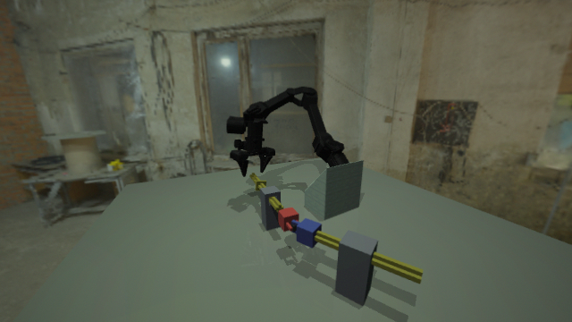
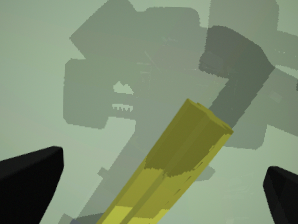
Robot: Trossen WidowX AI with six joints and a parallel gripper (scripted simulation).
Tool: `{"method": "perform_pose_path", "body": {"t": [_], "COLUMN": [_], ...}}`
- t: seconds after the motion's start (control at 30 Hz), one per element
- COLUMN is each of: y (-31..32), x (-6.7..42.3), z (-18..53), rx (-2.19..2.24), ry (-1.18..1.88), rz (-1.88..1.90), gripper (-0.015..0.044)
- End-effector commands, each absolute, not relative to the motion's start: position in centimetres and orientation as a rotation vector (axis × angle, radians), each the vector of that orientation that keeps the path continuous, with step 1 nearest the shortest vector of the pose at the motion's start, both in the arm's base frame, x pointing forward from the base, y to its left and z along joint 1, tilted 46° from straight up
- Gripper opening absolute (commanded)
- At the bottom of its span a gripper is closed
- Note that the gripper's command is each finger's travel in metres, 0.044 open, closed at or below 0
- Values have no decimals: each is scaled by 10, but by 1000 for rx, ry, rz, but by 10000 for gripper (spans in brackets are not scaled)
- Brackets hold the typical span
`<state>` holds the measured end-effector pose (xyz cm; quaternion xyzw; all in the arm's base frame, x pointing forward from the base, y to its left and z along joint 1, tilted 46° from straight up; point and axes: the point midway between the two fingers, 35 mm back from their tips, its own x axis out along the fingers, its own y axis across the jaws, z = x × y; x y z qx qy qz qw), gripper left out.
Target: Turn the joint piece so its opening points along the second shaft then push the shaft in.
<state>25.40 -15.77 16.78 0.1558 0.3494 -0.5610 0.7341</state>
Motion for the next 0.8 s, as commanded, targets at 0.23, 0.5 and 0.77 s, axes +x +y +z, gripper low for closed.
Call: {"method": "perform_pose_path", "body": {"t": [0.23,0.5,0.77], "y": [-170,-173,-179], "x": [250,249,251], "z": [158,156,150], "rx": [652,718,718], "ry": [497,435,435], "rz": [-1338,-1356,-1356], "gripper": [440,440,440]}}
